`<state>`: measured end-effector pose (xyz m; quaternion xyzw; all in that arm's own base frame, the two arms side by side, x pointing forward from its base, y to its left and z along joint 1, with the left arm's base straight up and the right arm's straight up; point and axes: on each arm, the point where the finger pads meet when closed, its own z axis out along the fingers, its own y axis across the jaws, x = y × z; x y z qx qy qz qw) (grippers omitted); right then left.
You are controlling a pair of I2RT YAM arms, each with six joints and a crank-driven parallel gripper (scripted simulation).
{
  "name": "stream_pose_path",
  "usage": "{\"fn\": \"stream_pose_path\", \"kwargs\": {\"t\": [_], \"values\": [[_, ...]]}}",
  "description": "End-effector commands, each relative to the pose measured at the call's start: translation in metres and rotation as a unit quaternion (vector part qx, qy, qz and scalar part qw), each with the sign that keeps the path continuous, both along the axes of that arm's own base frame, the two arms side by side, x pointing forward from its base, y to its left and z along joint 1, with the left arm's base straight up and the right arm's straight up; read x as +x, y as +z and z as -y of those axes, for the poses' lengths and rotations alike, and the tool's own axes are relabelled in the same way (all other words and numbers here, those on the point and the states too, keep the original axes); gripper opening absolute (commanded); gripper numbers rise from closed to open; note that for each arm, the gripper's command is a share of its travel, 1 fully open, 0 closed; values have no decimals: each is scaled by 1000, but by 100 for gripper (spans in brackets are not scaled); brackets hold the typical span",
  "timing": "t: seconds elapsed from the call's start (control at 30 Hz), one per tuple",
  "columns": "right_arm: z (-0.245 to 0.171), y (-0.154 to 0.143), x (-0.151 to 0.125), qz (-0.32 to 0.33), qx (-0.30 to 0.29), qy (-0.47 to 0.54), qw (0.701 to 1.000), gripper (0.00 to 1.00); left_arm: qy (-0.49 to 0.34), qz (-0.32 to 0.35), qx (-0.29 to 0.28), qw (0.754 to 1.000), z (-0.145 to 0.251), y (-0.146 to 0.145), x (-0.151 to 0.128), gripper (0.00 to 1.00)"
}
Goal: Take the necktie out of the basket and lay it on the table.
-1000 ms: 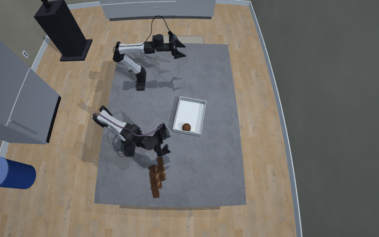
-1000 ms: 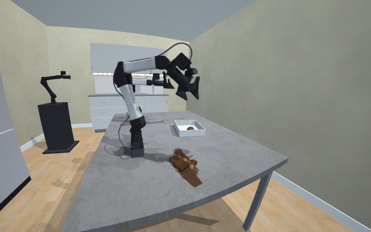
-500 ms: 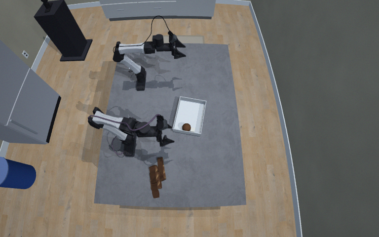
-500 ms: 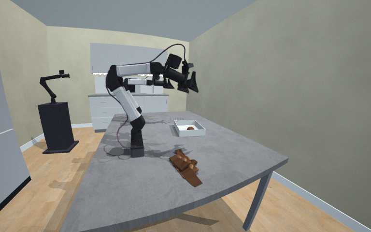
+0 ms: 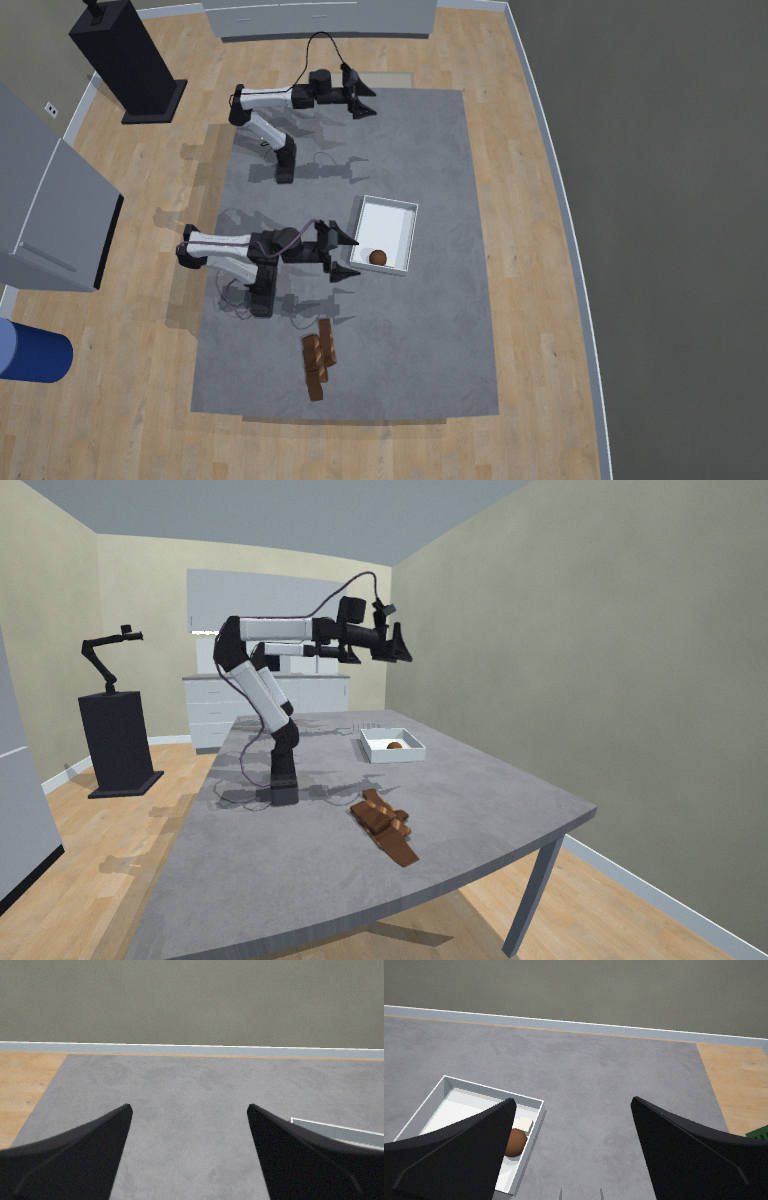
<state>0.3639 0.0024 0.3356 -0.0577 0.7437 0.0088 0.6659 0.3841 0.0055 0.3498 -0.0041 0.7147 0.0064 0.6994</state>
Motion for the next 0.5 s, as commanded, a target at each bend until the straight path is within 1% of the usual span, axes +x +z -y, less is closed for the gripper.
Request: {"fn": "stream_pose_path", "kwargs": {"t": [0.0, 0.47], "values": [[4, 28, 4, 56, 12, -36, 998, 100, 0, 0, 0, 1000, 0, 0, 0, 100], [0, 32, 5, 68, 17, -39, 997, 100, 0, 0, 0, 1000, 0, 0, 0, 100]]}}
